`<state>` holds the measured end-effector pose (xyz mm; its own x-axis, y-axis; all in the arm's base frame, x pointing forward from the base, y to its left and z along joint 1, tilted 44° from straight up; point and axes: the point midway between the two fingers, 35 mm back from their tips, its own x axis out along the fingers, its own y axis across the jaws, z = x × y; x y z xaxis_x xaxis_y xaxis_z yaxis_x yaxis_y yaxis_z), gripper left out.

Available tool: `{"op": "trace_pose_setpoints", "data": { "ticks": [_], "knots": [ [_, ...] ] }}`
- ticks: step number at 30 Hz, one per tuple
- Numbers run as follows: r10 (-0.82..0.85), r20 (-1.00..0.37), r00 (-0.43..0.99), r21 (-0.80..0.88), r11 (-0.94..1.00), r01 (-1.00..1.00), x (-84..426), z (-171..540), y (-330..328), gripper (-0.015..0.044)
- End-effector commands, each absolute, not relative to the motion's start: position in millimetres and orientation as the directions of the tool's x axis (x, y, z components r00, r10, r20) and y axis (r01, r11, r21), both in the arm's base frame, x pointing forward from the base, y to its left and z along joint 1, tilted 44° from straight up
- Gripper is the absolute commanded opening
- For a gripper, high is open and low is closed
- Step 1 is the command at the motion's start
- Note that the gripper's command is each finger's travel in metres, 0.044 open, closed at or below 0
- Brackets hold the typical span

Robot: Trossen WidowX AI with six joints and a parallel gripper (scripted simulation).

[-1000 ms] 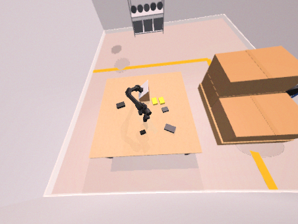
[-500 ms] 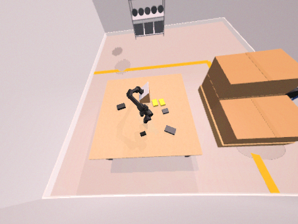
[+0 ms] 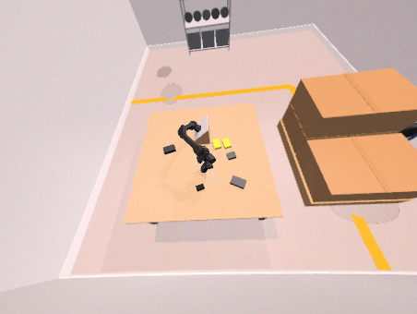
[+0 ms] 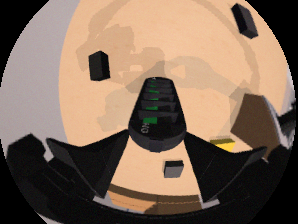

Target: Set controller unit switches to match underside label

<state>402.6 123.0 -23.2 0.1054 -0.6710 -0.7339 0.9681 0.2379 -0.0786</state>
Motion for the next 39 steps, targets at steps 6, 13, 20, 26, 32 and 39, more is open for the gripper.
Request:
{"op": "trace_pose_setpoints", "data": {
  "ticks": [6,13,20,26,32,39],
  "knots": [
    [-0.679,-0.729,0.086,-0.088,0.218,0.972,401,-35,117,0.0338],
    [-0.679,-0.729,0.086,-0.088,0.218,0.972,401,-41,119,0.0338],
    [-0.679,-0.729,0.086,-0.088,0.218,0.972,400,-46,121,0.0338],
    [-0.678,-0.730,0.086,-0.088,0.218,0.972,399,-50,122,0.0338],
    [-0.678,-0.730,0.086,-0.088,0.218,0.972,399,-55,123,0.0338],
    [-0.678,-0.730,0.087,-0.088,0.218,0.972,398,-60,124,0.0338]
  ]
}}
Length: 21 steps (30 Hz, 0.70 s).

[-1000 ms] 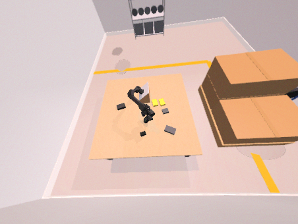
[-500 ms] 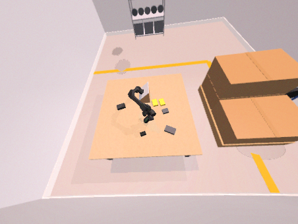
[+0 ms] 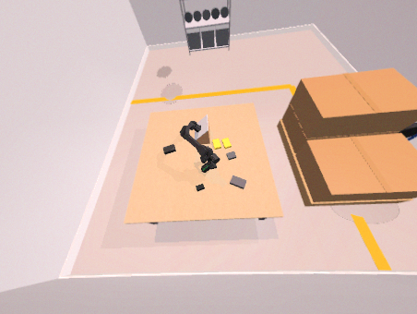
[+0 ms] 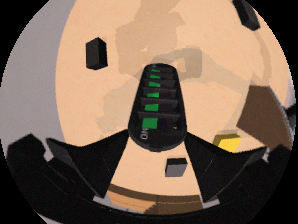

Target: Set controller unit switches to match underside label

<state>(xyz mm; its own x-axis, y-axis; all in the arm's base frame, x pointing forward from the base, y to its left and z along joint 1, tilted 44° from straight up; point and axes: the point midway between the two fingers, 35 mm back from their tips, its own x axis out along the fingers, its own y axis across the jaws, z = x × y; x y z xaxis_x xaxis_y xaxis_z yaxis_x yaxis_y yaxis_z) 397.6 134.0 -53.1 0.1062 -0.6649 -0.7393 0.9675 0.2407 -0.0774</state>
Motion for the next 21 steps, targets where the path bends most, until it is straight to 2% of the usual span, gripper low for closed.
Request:
{"op": "trace_pose_setpoints", "data": {
  "ticks": [1,21],
  "knots": [
    [-0.678,-0.730,0.087,-0.088,0.218,0.972,398,-61,124,0.0338],
    [-0.678,-0.730,0.087,-0.088,0.218,0.972,396,-76,125,0.0338]
  ]
}}
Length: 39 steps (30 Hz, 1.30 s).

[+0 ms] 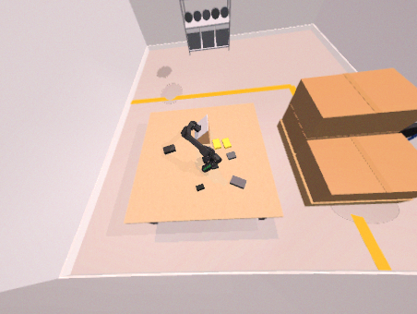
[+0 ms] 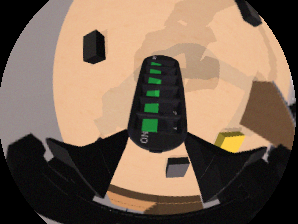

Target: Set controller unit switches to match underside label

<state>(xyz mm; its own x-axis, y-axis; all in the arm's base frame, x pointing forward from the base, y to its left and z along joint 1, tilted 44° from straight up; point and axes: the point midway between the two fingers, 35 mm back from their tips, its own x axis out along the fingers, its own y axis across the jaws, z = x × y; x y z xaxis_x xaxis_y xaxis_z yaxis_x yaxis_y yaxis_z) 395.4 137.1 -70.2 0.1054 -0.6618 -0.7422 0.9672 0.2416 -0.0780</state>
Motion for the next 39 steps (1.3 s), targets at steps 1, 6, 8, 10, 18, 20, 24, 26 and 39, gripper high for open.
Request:
{"op": "trace_pose_setpoints", "data": {
  "ticks": [1,6,8,10,18,20,24,26,39],
  "knots": [
    [-0.678,-0.730,0.087,-0.088,0.218,0.972,396,-76,125,0.0338],
    [-0.678,-0.730,0.087,-0.087,0.219,0.972,396,-80,125,0.0338],
    [-0.678,-0.730,0.087,-0.087,0.219,0.972,395,-82,125,0.0338],
    [-0.678,-0.730,0.087,-0.087,0.219,0.972,395,-83,125,0.0338],
    [-0.678,-0.730,0.087,-0.087,0.219,0.972,395,-89,125,0.0338],
    [-0.678,-0.730,0.087,-0.087,0.219,0.972,395,-91,125,0.0338],
    [-0.678,-0.730,0.087,-0.087,0.219,0.972,395,-94,124,0.0338],
    [-0.678,-0.730,0.087,-0.087,0.219,0.972,394,-95,124,0.0338],
    [-0.678,-0.730,0.087,-0.087,0.219,0.972,394,-105,123,0.0337]
  ]
}}
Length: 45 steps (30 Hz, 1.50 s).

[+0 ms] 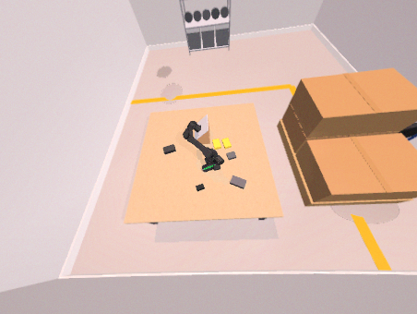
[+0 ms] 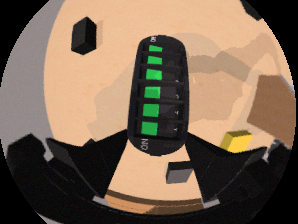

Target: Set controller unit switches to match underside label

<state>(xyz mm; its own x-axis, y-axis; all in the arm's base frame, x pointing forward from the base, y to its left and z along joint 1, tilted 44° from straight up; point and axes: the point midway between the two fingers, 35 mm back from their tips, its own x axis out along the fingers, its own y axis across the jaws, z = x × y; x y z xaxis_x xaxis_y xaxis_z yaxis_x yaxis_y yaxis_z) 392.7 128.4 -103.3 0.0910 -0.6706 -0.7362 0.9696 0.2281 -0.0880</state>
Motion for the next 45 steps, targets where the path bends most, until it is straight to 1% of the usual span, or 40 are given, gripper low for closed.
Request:
{"op": "trace_pose_setpoints", "data": {
  "ticks": [1,45],
  "knots": [
    [-0.678,-0.730,0.087,-0.087,0.219,0.972,394,-106,122,0.0337],
    [-0.678,-0.730,0.087,-0.087,0.218,0.972,394,-138,111,0.0337]
  ]
}}
